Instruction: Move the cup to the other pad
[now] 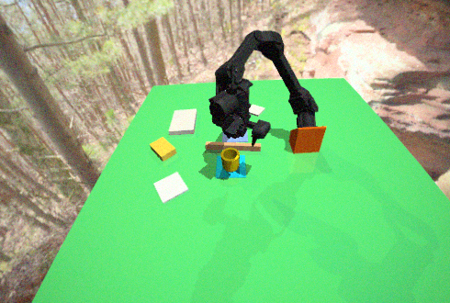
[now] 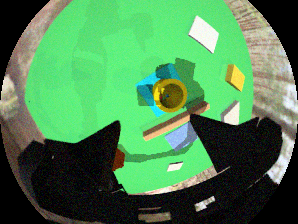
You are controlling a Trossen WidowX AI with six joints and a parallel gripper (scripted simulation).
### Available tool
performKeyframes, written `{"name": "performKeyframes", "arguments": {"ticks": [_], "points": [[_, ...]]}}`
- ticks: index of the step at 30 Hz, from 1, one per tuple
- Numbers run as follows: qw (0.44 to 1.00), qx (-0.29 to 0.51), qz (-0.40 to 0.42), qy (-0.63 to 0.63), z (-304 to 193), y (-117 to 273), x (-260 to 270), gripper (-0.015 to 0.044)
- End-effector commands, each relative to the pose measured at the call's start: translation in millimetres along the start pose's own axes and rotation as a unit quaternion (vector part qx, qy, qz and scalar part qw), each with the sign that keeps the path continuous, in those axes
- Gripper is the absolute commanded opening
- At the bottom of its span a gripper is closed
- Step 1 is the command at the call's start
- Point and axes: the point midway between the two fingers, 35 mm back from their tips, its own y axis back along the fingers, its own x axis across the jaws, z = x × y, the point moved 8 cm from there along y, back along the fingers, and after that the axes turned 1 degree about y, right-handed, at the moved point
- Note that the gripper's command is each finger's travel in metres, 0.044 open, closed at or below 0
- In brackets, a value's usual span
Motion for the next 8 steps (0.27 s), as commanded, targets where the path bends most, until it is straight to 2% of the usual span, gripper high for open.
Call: {"name": "performKeyframes", "arguments": {"ticks": [1, 8], "points": [[1.000, -0.007, 0.001, -0.007, -1.8, 10.2, -0.4, 0.0440], [1.000, -0.002, 0.000, -0.002, -1.3, 5.5, 1.6, 0.0440]]}}
